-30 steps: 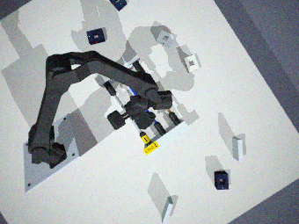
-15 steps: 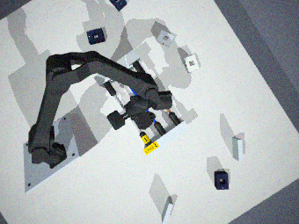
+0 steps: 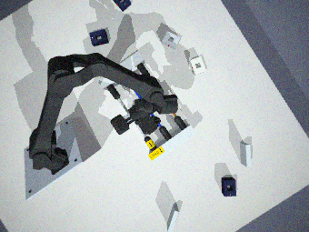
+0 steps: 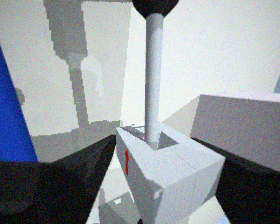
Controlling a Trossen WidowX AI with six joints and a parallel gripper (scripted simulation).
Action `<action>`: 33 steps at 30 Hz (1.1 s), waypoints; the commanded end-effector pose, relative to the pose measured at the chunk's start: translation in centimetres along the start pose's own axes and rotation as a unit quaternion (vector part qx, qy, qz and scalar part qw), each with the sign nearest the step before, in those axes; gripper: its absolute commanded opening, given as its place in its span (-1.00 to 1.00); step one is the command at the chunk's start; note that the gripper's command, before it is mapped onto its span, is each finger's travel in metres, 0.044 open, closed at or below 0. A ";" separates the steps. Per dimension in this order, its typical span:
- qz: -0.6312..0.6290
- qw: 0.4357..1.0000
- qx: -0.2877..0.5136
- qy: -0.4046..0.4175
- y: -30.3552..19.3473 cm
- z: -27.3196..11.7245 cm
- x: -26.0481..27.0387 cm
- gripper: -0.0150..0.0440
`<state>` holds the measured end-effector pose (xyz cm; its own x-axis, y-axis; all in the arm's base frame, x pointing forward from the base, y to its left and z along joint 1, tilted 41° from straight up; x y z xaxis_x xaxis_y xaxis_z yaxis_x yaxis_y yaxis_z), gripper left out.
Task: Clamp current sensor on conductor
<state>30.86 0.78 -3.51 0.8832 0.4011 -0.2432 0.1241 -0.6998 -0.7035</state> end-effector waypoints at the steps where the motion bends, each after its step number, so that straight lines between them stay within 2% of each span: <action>1: 0.001 1.000 0.000 0.000 0.1 0.1 0.0 0.46; 30: 0.001 1.000 0.000 0.000 0.1 0.1 0.0 0.45; 33: 0.000 1.000 0.000 0.000 0.0 0.0 0.0 0.38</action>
<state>30.86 0.78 -3.50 0.8830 0.4011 -0.2436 0.1237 -0.6997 -0.7036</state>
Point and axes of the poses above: the point midway between the two fingers, 35 mm back from their tips, its own z axis out along the fingers, its own x axis across the jaws, y = z × x, the point moved 7 cm from there along -z, back along the fingers, and after that the axes turned 10 degrees about -z, right-handed, at the moved point
